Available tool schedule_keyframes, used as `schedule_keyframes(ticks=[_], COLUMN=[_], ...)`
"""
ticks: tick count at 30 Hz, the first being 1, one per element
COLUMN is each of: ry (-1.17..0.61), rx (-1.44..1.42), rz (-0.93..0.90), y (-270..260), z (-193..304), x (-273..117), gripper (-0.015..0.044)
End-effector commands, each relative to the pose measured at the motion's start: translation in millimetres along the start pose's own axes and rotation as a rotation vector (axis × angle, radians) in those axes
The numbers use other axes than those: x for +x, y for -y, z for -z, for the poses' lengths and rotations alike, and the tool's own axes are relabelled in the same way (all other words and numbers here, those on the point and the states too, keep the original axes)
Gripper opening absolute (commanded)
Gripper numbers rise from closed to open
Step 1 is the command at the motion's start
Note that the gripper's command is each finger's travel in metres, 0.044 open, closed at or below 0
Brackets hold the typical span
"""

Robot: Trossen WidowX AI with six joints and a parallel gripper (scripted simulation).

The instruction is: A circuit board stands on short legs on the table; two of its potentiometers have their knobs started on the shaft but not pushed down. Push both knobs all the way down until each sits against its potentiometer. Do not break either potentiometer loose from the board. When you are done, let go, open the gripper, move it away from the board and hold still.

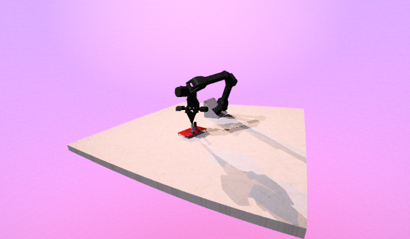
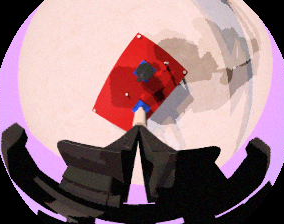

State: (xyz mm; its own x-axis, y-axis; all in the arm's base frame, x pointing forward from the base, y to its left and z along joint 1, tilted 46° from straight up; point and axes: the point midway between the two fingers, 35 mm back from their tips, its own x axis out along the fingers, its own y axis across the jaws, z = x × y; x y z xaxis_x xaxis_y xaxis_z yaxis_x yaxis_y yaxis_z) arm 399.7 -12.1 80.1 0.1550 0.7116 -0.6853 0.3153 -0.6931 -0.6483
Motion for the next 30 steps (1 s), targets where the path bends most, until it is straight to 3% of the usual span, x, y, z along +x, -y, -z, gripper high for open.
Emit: schedule_keyframes(ticks=[1, 30], ry=[0.013, 0.013], rx=[-0.003, -0.003], rz=[0.011, 0.011], y=[2.4, 2.7], z=[-0.1, -1.2], x=[11.0, 18.5], gripper=[0.0, 0.0])
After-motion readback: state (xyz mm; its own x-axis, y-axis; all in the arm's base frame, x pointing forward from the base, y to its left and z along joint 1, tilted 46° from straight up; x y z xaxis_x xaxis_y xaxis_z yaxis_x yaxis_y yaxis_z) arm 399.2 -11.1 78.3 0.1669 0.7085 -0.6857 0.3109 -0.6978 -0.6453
